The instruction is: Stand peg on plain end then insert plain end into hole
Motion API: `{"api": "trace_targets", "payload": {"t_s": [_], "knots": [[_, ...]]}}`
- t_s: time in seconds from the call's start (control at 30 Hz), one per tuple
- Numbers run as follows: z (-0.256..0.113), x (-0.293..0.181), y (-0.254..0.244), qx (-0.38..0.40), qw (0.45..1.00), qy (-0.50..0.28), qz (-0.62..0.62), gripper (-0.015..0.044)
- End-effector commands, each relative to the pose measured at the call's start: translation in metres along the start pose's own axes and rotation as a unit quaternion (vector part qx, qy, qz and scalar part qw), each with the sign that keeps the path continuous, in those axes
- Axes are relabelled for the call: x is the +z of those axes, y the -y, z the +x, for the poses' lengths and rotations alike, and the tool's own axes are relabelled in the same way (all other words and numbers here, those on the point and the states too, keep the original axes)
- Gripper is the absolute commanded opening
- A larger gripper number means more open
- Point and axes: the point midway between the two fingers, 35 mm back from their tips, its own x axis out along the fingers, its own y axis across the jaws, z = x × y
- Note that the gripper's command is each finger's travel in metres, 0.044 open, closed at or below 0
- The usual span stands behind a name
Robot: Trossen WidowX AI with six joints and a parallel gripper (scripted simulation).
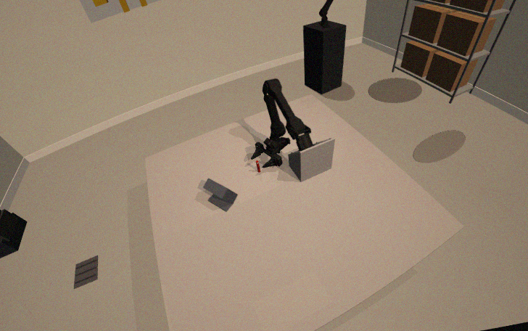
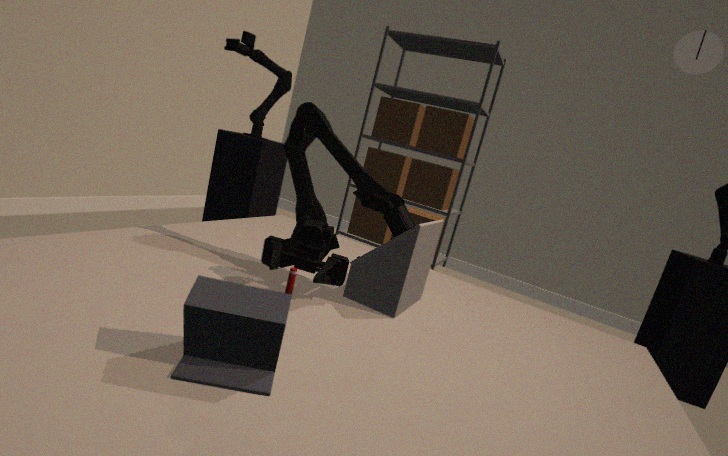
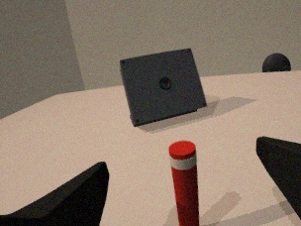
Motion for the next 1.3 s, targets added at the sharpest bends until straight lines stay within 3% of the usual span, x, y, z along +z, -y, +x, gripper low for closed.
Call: {"api": "trace_targets", "payload": {"t_s": [0.0,0.37,0.77,0.93,1.27], "knots": [[0.0,0.014,0.007,0.003,1.0,-0.002,-0.003,0.044],[-0.004,0.089,0.022,0.011,1.0,-0.006,-0.006,0.044],[-0.012,0.154,0.004,-0.002,1.0,0.001,-0.004,0.044],[-0.01,0.153,0.001,0.006,1.0,-0.013,0.015,0.044],[0.004,0.129,-0.007,0.067,0.982,-0.125,0.123,0.044]]}}
